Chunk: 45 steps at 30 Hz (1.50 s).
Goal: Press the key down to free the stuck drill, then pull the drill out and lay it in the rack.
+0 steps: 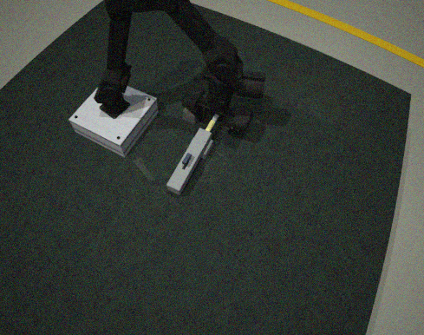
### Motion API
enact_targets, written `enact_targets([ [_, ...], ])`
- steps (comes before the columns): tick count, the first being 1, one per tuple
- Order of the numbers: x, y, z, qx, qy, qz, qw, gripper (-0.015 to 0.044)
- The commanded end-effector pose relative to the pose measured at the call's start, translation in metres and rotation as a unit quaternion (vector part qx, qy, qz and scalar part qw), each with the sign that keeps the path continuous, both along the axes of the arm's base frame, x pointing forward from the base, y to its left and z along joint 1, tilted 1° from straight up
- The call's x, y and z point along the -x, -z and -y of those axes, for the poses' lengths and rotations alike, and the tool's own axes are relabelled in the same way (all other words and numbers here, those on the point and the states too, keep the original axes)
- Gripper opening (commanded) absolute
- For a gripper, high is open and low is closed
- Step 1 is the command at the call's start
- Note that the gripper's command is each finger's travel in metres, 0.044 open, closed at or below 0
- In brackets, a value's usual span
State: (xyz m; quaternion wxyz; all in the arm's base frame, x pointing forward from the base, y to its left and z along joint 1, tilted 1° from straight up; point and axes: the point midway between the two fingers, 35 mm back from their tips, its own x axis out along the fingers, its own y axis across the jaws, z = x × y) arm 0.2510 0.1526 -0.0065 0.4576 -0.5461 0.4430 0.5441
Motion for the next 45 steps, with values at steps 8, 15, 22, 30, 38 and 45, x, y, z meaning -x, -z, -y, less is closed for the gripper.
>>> enact_targets([
  [8,0.0018,0.0028,0.0033,0.001,-0.002,-0.002,1.0,0.044],
  [15,0.0023,0.0036,0.0043,0.001,-0.002,-0.002,1.0,0.044],
  [22,0.0029,0.0043,0.005,0.001,-0.002,-0.002,1.0,0.044],
  [30,0.0015,0.0032,0.0042,0.0,0.0,0.0,1.0,0.0414],
  [38,0.0015,0.0032,0.0042,0.0,0.0,0.0,1.0,0.0204],
  [45,0.0015,0.0032,0.0042,0.0,0.0,0.0,1.0,0.002],
])
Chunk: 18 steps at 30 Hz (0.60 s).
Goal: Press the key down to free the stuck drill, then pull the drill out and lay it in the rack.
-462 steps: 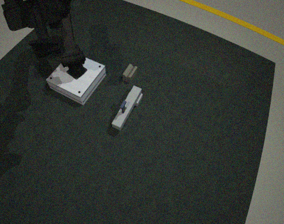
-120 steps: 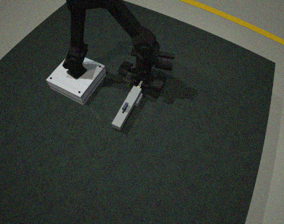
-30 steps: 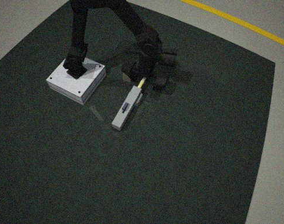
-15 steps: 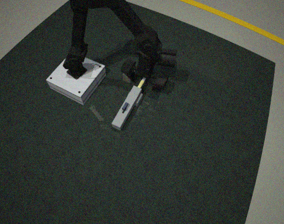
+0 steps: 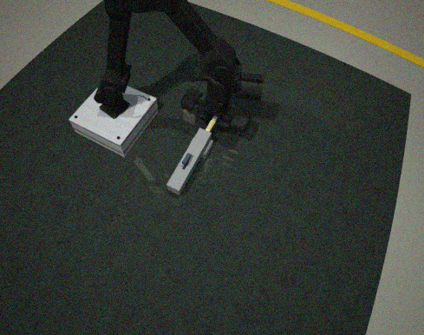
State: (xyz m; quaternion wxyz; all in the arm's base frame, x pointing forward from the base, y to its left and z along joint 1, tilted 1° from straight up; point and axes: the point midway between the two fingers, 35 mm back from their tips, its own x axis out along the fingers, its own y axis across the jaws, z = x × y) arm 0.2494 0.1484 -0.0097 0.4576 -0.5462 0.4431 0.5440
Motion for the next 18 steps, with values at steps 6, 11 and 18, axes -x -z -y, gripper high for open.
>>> enact_targets([
  [6,-0.0001,-0.0001,-0.0001,0.0,0.0,0.0,1.0,0.0],
  [11,0.0016,-0.0015,0.0003,0.001,-0.002,-0.002,1.0,0.0],
  [18,0.0027,-0.0026,0.0004,0.001,-0.002,-0.002,1.0,0.0],
])
